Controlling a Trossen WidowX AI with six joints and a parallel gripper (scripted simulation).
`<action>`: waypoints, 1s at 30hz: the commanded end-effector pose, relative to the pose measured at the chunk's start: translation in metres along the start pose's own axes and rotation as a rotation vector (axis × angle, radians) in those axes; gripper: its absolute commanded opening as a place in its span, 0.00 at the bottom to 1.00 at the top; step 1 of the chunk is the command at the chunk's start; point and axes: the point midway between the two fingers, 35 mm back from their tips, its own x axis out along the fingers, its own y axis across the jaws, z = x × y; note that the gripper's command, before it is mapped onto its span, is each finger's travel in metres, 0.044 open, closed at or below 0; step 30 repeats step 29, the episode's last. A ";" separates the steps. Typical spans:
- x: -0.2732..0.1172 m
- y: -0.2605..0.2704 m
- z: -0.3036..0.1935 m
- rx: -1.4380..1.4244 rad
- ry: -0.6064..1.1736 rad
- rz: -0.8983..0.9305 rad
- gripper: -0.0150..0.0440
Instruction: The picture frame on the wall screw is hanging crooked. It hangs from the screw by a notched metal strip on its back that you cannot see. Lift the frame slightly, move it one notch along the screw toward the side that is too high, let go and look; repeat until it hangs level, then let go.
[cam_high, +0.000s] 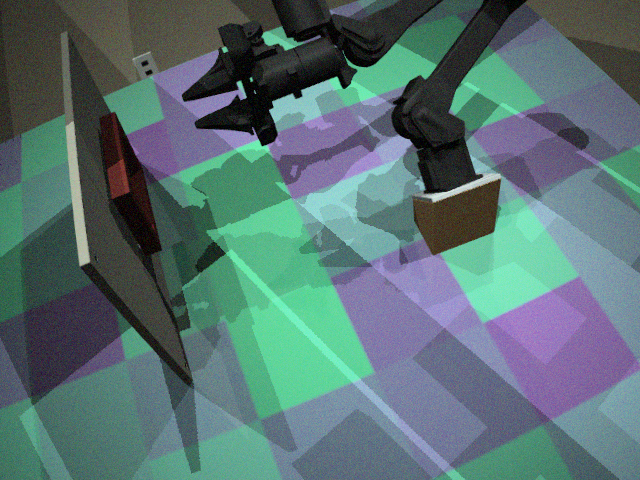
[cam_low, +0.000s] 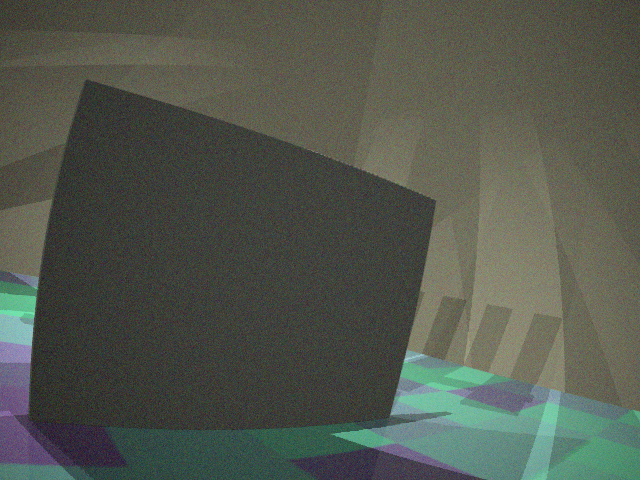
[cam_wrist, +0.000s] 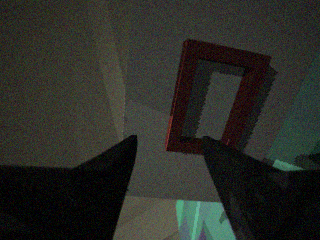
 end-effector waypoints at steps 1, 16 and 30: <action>-0.028 0.014 -0.002 0.006 -0.017 0.000 0.69; -0.071 0.013 -0.011 0.006 -0.030 -0.013 0.69; -0.075 0.012 -0.012 0.020 -0.046 -0.021 0.69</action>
